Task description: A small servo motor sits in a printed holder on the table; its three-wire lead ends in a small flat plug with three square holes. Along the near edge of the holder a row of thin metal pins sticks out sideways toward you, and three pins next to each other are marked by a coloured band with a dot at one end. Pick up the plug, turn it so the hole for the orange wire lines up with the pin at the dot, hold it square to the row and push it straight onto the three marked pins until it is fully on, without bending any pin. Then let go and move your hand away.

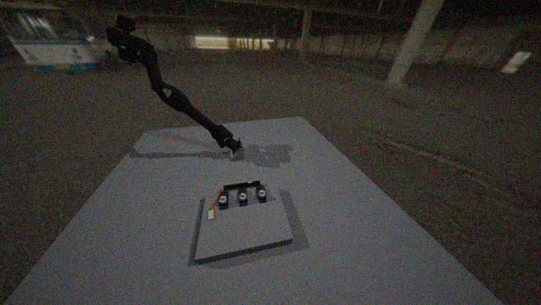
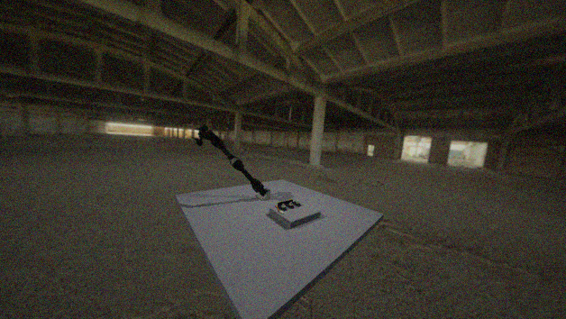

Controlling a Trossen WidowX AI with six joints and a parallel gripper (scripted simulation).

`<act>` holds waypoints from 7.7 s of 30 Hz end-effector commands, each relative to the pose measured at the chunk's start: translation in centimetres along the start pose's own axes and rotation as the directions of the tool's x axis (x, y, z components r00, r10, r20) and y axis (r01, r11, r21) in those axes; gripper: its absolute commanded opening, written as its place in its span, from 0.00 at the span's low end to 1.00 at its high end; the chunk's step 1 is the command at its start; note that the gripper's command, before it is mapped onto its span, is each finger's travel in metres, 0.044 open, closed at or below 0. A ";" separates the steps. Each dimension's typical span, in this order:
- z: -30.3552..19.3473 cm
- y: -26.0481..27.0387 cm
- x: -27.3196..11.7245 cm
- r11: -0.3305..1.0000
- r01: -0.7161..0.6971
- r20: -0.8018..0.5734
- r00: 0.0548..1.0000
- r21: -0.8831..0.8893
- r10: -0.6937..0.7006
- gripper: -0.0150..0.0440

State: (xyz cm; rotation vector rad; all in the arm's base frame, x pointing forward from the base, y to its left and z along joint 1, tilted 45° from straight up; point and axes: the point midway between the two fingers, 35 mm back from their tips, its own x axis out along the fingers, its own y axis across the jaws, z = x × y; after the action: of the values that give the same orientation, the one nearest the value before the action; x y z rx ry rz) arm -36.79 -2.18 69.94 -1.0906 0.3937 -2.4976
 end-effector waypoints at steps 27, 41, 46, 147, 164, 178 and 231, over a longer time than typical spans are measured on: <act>-0.9 -11.6 -9.2 0.927 0.310 -0.170 0.922 -0.213 -0.347 0.45; 0.5 -17.7 -17.7 0.790 0.490 -0.221 0.779 -0.370 -0.587 0.45; 1.6 -19.7 -21.5 0.709 0.546 -0.220 0.701 -0.447 -0.679 0.45; 26.6 29.7 -68.5 -0.883 -0.462 0.733 -0.626 -0.074 0.266 0.45; 25.9 34.5 -76.3 -0.786 -0.618 0.283 -0.757 -0.019 0.589 0.45; 23.2 37.2 -80.5 -0.629 -0.759 -0.092 -0.623 -0.166 0.777 0.45; 19.0 42.6 -84.0 -0.358 -0.728 -0.340 -0.180 -0.585 0.923 0.28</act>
State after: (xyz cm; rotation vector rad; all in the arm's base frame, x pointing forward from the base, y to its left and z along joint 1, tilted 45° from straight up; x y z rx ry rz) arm 39.74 -3.76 11.79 -0.6727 1.4381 -0.5382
